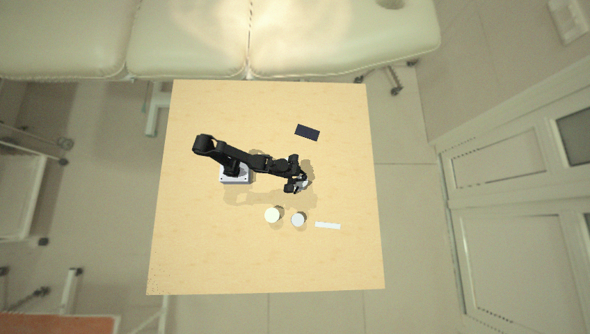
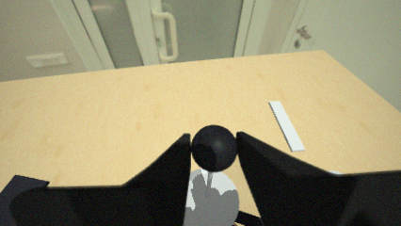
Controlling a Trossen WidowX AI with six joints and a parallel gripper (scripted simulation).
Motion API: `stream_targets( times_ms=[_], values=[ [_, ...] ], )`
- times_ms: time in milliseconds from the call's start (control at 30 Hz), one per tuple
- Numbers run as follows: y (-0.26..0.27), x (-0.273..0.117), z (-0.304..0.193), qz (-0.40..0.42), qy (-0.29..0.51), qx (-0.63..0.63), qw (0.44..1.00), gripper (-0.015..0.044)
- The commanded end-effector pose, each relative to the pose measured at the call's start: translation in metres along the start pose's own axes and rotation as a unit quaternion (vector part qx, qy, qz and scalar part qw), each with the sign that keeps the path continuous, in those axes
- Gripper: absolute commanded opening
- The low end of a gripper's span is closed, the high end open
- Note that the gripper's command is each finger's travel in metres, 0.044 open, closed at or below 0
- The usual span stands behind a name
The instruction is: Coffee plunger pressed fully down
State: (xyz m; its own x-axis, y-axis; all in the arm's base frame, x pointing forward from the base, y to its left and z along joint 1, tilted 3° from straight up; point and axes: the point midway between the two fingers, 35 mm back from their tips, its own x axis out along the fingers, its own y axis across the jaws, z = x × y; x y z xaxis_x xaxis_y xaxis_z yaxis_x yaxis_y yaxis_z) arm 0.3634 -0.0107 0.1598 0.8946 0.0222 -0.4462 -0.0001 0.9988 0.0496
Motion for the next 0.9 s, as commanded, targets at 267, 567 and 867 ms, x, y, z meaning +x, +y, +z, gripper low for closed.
stream_targets(
  times_ms=[267, 567, 867],
  values=[
    [-0.001, 0.016, -0.027, -0.001, 0.016, 0.004, 1.0, 0.0113],
    [0.0, 0.024, -0.039, -0.001, 0.016, 0.004, 1.0, 0.0113],
    [0.0, 0.034, -0.051, -0.001, 0.016, 0.004, 1.0, 0.0113]
  ],
)
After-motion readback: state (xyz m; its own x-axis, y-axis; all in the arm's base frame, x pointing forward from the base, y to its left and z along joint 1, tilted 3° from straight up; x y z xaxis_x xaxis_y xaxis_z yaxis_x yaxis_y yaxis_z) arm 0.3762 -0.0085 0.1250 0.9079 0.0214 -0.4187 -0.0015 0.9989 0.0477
